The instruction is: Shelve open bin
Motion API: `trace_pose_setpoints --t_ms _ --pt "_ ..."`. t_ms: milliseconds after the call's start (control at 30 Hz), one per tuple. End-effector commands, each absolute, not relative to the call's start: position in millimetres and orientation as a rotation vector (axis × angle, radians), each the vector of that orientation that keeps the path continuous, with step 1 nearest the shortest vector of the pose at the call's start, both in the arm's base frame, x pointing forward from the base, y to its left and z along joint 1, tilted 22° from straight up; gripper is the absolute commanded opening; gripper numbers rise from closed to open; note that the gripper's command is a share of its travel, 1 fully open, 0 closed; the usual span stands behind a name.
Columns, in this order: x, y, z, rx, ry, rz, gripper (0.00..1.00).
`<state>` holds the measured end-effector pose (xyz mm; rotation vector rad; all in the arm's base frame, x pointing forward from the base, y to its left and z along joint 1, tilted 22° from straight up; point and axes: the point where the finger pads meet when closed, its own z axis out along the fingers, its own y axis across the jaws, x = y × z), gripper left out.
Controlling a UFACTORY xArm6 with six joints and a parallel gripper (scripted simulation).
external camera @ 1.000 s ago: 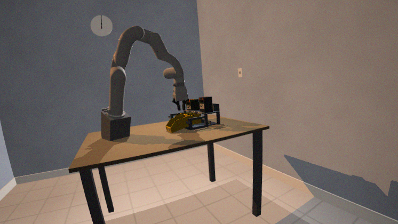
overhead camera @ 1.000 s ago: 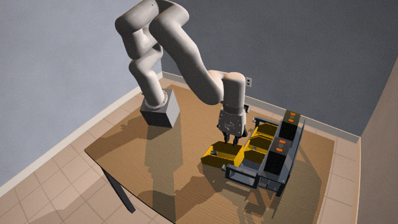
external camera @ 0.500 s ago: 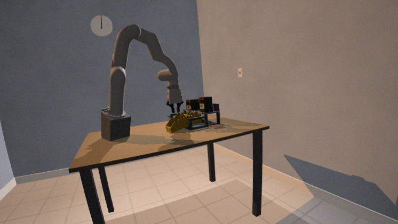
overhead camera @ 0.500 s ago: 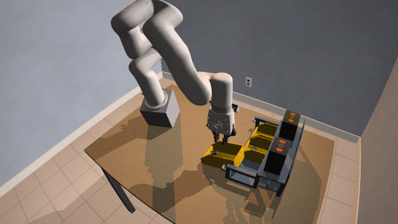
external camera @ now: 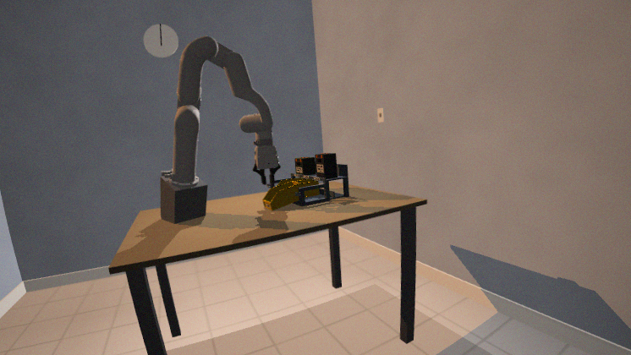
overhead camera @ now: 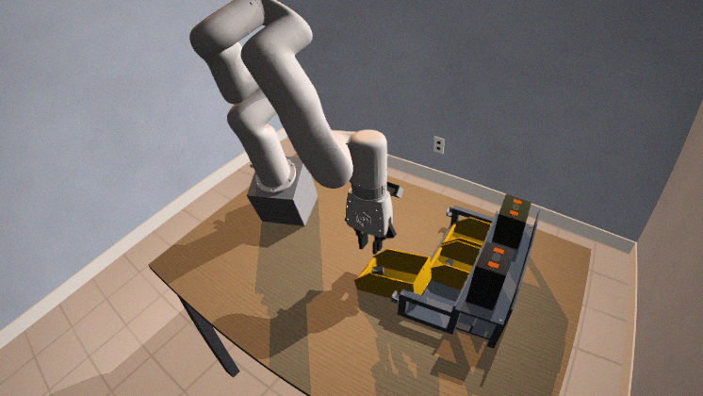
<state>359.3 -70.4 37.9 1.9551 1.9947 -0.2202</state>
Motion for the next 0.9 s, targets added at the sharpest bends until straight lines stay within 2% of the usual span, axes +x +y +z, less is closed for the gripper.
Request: trace_pose_setpoints --t_ms 0,167,333,867 --pt "361 -70 39 1.952 1.992 -0.215 0.33" --pt "361 -70 39 1.952 1.992 -0.215 0.33" --pt "329 -75 26 1.953 1.992 -0.216 0.33" --pt "336 -74 29 1.953 1.992 -0.216 0.33"
